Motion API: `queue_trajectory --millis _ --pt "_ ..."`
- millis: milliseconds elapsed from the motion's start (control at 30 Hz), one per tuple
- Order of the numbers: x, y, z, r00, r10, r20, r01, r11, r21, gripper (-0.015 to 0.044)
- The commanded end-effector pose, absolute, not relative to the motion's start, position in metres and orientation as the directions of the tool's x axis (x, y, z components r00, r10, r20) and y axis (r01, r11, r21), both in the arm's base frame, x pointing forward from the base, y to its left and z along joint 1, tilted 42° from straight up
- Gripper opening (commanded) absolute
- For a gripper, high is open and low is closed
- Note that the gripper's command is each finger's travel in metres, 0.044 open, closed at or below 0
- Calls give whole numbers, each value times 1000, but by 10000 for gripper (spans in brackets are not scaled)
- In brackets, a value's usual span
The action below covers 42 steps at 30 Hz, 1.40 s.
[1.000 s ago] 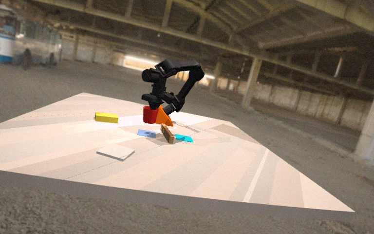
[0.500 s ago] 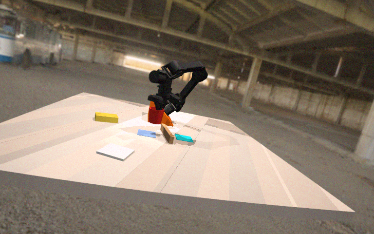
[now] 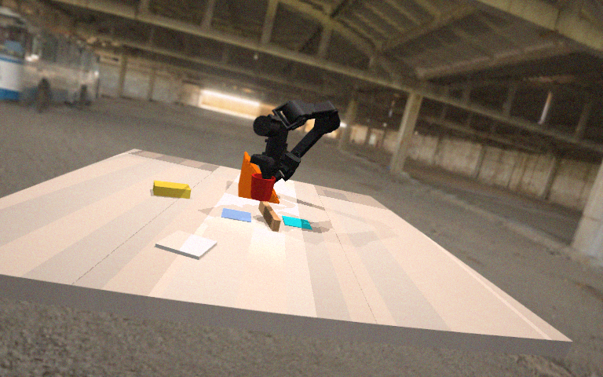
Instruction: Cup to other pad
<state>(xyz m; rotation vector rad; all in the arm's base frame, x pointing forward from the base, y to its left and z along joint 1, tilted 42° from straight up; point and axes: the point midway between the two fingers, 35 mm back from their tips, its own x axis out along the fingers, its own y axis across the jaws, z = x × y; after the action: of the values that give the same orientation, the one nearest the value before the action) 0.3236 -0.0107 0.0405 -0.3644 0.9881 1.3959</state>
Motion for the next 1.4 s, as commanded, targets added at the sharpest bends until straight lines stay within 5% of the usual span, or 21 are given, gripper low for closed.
queue_trajectory --millis 0,1367 --pt "320 -3 47 -126 651 -748 -923 200 330 0" --pt "290 67 117 -128 654 -746 -922 199 333 0"
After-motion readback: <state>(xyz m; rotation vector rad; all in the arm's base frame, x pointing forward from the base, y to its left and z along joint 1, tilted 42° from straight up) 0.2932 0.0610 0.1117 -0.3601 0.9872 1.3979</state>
